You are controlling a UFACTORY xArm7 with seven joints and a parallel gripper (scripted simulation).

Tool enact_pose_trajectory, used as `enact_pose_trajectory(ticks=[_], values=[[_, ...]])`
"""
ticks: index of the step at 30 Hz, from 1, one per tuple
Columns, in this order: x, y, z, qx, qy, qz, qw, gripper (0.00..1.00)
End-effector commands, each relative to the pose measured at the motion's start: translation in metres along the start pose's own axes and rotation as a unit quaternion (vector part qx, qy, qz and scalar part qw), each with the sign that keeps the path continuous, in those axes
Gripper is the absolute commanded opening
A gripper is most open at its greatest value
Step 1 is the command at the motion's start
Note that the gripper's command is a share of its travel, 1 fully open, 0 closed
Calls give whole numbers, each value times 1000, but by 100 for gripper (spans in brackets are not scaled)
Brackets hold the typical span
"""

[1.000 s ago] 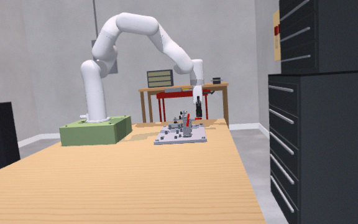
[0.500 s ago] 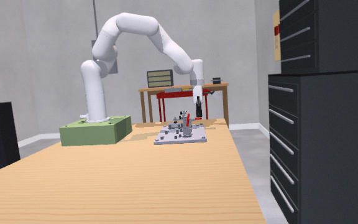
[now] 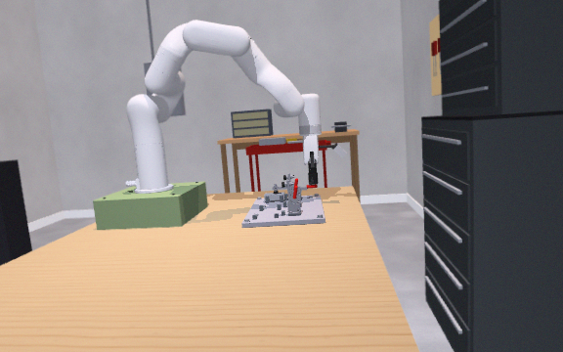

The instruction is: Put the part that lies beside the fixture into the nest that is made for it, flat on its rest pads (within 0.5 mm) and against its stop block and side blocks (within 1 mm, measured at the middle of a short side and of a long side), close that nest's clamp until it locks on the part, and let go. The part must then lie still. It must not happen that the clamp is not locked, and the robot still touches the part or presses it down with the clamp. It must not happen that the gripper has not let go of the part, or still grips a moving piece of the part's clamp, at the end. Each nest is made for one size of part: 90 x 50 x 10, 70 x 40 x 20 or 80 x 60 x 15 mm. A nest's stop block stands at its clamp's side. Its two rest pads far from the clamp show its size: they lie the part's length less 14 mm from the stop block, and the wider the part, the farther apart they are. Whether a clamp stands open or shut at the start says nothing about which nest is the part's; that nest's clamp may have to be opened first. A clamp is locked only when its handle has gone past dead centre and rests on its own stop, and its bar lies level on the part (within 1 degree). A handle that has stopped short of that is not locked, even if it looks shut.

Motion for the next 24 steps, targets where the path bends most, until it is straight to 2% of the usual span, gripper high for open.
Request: enact_pose_trajectory(ticks=[1, 24], values=[[2, -1, 0, 0, 0, 2, 1000, 0], [0, -1, 0, 0, 0, 2, 1000, 0]])
Point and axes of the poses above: the point where the finger pads meet when closed, its own x axis back along the fingers, its own z axis across the jaws, y = z × x, the point moved 8 cm from there along x, back along the fingers, and after that the axes turned 14 degrees about x, right-handed, at the moved point
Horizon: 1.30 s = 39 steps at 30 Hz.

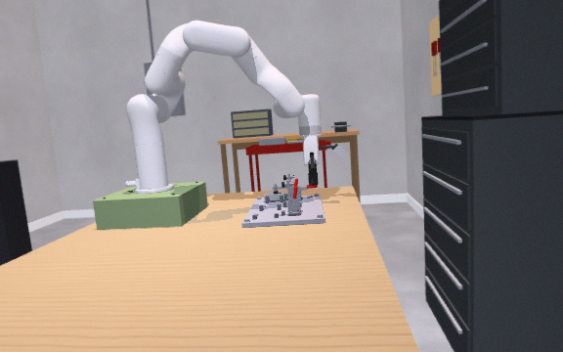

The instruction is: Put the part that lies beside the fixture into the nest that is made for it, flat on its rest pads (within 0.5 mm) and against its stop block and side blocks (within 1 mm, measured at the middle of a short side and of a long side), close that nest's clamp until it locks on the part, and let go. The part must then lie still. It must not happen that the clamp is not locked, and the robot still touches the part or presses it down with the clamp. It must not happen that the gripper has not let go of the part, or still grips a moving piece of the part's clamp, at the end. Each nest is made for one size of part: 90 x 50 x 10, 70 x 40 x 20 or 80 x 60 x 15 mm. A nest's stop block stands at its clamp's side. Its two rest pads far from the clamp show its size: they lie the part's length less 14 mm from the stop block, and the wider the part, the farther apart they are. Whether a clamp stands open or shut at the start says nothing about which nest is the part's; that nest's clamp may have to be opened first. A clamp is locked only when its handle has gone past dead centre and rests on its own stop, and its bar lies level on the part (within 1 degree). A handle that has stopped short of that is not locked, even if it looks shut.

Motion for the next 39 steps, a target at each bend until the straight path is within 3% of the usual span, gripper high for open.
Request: enact_pose_trajectory(ticks=[1, 23, 33, 39], values=[[1, -1, 0, 0, 0, 2, 1000, 0], [2, -1, 0, 0, 0, 2, 1000, 0], [17, -1, 0, 0, 0, 2, 1000, 0], [36, -1, 0, 0, 0, 2, 1000, 0]])
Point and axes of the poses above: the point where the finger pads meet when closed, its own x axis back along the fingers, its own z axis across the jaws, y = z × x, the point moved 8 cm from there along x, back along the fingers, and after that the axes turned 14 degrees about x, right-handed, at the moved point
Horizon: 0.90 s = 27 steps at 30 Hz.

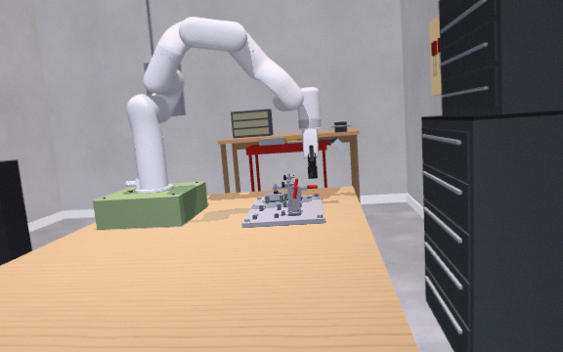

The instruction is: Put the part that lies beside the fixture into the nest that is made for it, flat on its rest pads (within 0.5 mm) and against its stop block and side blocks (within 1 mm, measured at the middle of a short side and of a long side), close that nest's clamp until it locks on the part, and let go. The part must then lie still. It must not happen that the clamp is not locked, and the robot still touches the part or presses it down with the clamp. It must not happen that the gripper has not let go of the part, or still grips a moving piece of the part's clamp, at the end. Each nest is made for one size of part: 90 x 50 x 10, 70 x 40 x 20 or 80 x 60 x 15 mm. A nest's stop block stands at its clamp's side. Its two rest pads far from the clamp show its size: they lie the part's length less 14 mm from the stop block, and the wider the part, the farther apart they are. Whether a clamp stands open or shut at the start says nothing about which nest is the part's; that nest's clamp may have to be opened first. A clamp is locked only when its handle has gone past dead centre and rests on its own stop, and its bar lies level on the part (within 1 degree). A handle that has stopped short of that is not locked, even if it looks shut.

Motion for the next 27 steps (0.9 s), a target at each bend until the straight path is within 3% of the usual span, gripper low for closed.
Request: enact_pose_trajectory(ticks=[1, 9, 27], values=[[17, -2, 0, 0, 0, 3, 1000, 0], [40, -1, 0, 0, 0, 3, 1000, 0], [47, -1, 0, 0, 0, 3, 1000, 0]])
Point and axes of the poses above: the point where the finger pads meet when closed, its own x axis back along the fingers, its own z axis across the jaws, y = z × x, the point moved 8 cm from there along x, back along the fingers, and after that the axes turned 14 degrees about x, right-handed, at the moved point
